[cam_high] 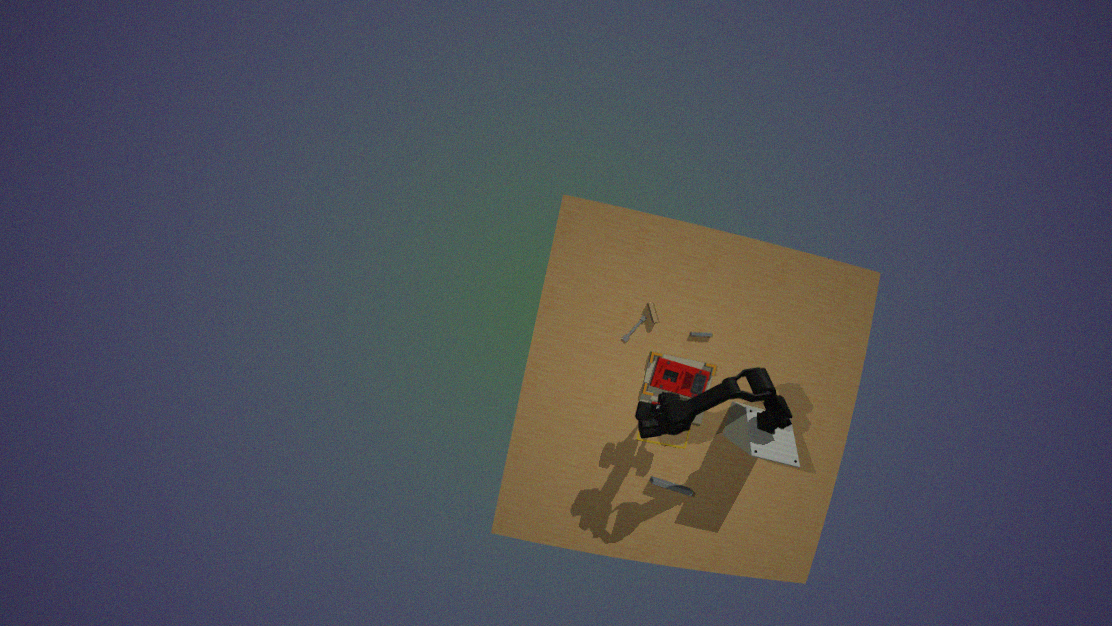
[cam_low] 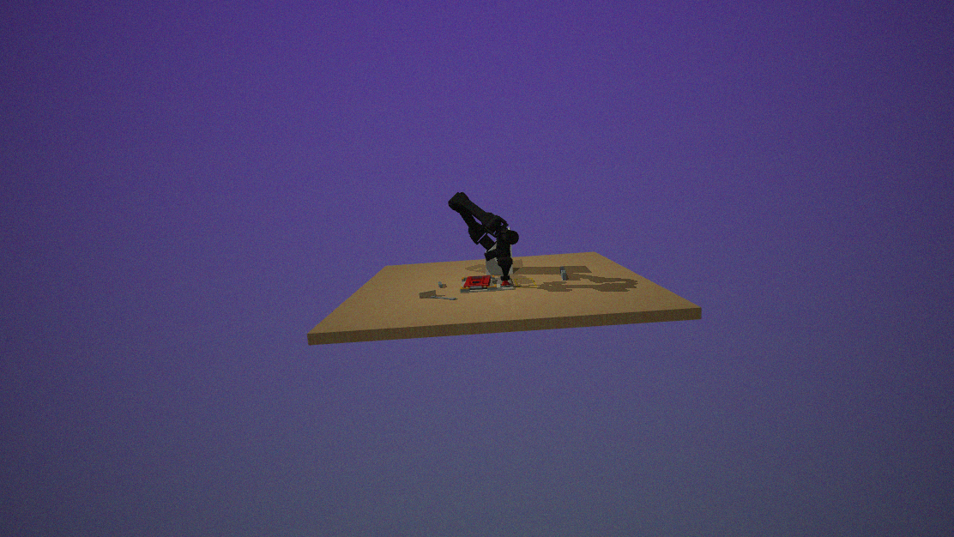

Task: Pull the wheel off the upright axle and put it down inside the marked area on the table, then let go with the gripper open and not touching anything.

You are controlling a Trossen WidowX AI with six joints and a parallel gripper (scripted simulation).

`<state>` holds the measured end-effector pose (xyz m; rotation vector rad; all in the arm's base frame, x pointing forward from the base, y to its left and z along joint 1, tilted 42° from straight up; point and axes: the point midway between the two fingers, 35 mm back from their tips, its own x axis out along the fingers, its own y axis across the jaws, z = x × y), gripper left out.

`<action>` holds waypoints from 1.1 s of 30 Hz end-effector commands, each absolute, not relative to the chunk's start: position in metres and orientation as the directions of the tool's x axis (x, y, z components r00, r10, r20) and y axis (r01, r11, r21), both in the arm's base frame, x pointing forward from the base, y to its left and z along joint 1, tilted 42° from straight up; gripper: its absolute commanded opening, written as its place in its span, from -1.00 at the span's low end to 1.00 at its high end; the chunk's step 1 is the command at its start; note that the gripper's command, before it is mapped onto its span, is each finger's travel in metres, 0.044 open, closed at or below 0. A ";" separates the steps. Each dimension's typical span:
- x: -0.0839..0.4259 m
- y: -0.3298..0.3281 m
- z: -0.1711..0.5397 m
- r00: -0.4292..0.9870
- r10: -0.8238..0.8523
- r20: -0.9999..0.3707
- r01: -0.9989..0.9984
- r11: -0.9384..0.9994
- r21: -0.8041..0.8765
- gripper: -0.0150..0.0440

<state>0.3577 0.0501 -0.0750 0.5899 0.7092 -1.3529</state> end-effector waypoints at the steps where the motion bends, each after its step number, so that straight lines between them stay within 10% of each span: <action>1: 0.357 0.058 -0.069 0.082 -0.655 -0.751 0.989 0.147 -0.021 -0.49; 33: 0.356 0.065 -0.061 0.084 -0.655 -0.751 0.988 0.150 -0.020 -0.49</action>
